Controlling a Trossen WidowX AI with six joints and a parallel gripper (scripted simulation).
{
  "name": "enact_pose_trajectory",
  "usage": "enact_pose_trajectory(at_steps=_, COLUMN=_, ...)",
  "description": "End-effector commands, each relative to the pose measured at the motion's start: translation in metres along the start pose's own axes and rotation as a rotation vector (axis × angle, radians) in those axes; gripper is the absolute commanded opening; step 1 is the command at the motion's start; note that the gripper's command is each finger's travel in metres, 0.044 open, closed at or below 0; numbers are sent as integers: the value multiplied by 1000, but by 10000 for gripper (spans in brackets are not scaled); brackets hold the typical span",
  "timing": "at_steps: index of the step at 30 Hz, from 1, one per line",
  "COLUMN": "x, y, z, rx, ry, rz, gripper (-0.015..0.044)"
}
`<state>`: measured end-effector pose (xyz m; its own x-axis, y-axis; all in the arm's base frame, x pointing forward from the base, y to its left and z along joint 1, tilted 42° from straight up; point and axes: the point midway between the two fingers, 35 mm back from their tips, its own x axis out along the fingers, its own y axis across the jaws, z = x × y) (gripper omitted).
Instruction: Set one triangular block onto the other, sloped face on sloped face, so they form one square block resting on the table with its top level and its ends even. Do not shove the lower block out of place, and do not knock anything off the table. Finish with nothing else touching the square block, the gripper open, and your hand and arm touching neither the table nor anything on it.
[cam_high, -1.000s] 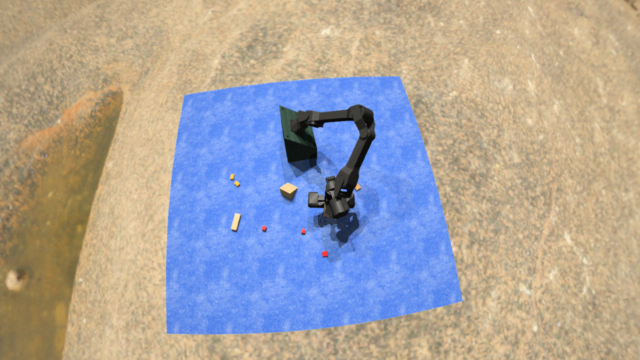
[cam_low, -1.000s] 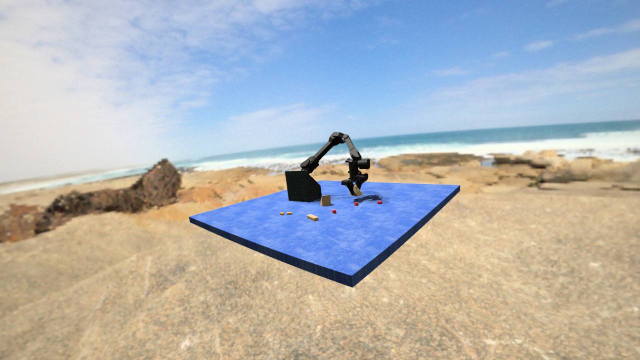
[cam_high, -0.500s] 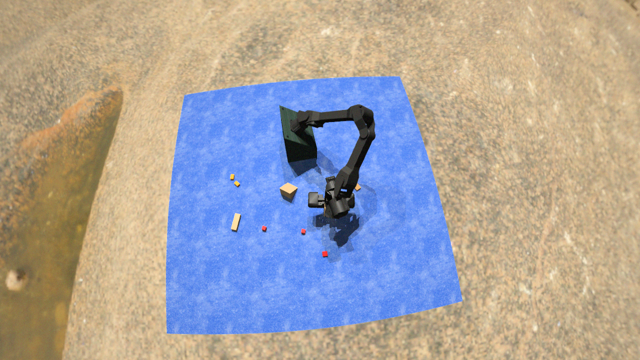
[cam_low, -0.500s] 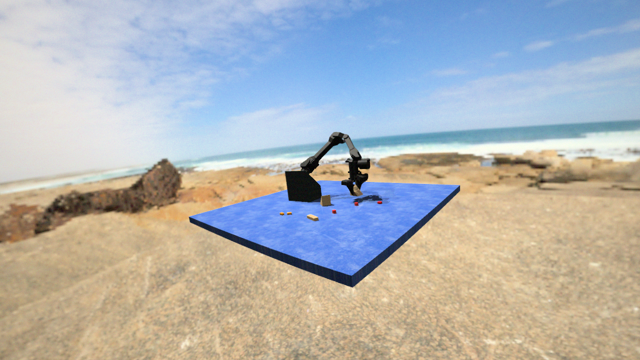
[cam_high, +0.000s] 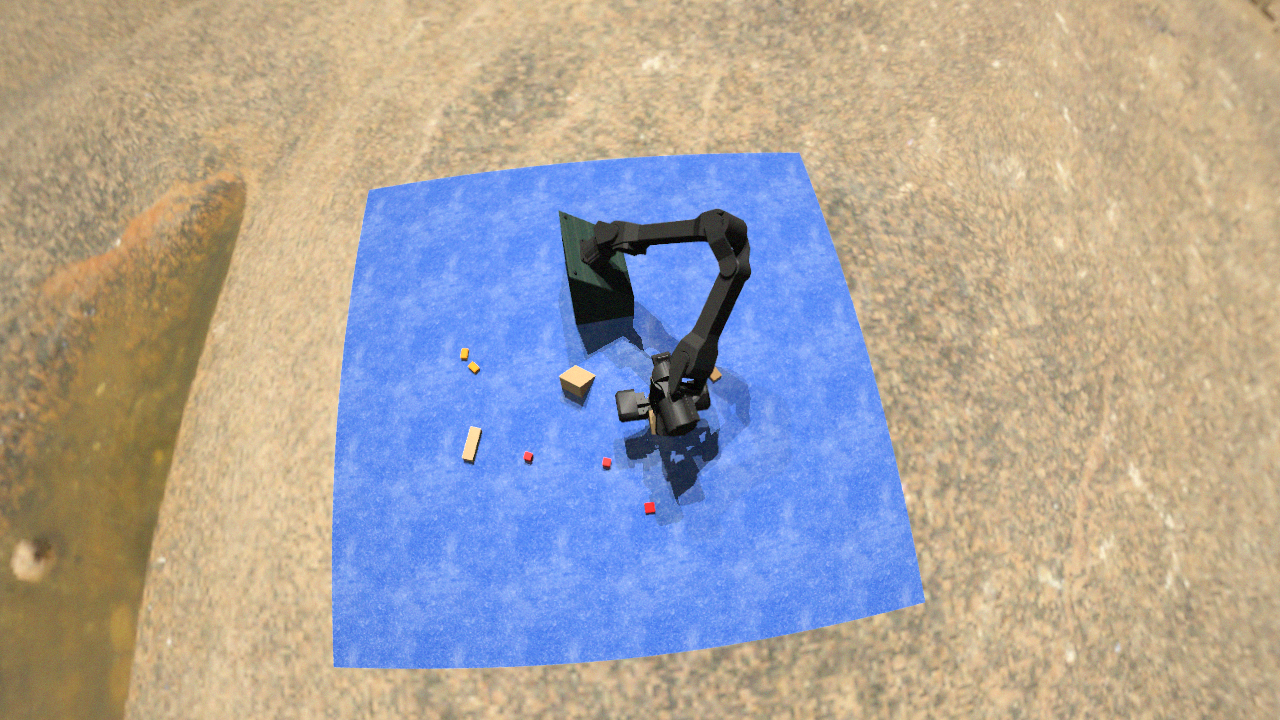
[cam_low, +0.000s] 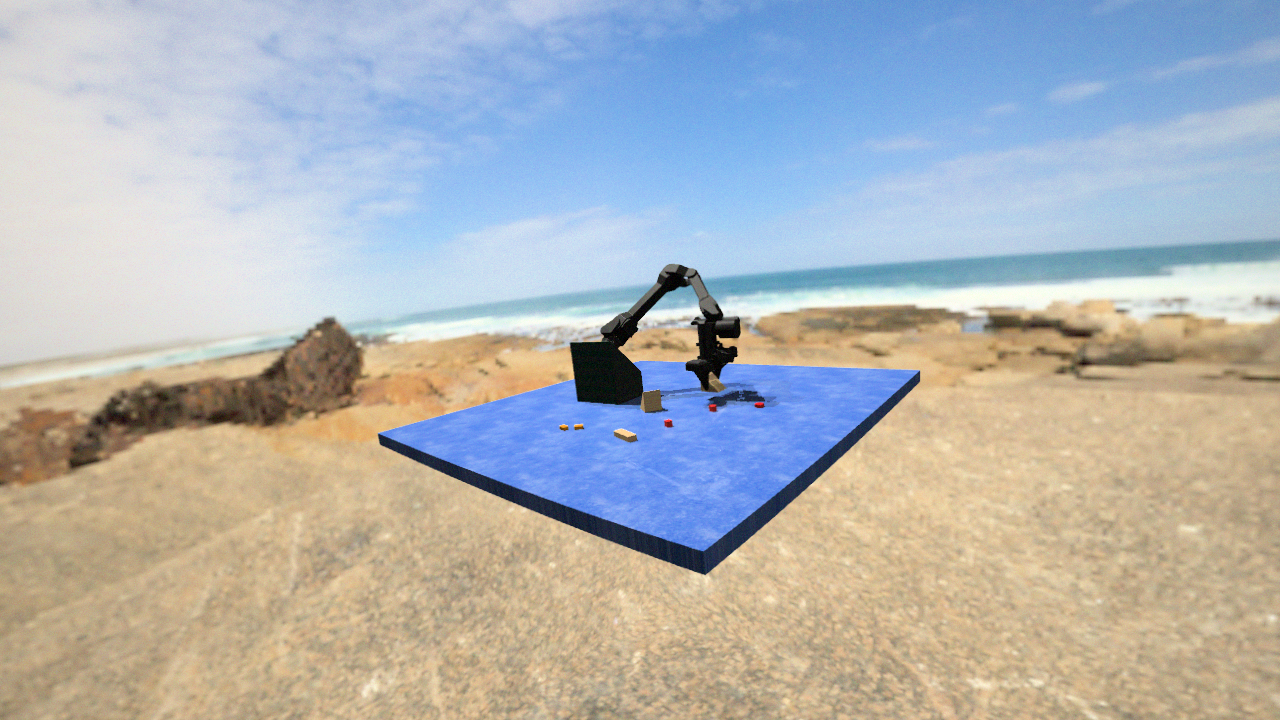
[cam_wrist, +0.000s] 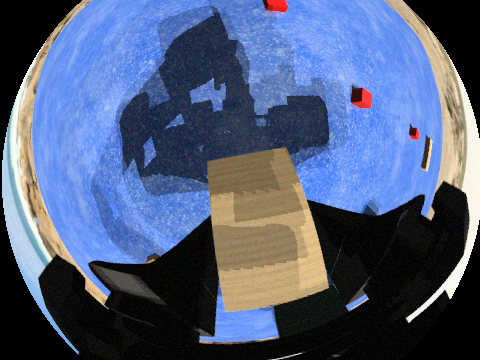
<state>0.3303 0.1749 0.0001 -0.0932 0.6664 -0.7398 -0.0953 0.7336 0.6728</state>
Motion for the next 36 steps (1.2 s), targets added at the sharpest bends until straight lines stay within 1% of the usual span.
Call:
enact_pose_trajectory(at_steps=1, x=0, y=0, z=0, rx=-97, ry=0, rz=-3, gripper=0)
enact_pose_trajectory(at_steps=36, x=0, y=1, z=-1, rx=-1012, ry=-2, rz=-8, gripper=0)
